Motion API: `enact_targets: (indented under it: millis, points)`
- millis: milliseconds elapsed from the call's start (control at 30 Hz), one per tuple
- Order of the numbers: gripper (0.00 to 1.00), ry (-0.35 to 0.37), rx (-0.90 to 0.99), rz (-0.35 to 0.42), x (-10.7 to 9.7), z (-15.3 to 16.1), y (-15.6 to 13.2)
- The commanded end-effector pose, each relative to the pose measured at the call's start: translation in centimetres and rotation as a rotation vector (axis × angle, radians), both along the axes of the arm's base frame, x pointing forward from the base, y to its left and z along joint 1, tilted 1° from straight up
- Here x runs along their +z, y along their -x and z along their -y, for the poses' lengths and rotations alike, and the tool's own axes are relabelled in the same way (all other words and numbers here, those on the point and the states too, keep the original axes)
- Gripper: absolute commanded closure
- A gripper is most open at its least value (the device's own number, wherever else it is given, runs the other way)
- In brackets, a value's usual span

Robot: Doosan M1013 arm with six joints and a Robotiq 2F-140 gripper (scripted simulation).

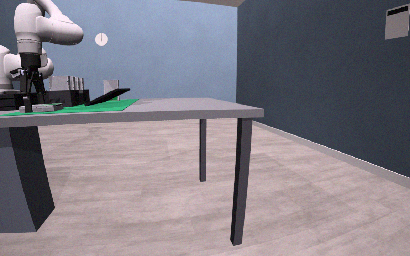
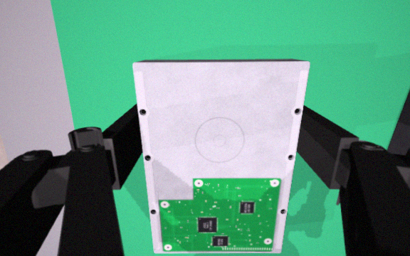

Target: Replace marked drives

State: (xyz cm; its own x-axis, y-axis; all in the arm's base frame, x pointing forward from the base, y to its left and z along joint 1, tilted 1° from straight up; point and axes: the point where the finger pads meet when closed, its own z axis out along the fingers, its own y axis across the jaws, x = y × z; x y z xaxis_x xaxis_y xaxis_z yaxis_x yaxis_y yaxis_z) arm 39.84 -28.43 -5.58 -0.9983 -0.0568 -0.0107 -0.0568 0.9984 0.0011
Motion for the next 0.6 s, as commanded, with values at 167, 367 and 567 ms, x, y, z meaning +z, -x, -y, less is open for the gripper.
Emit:
enact_targets:
  millis: [167,367,567]
  points:
    - [0.29,0.001,0.000,0.001,0.13,0.03,-0.05]
    - [0.29,0.001,0.000,0.001,0.17,0.03,-0.05]
    - [0.30,0.001,0.000,0.001,0.23,0.03,-0.05]
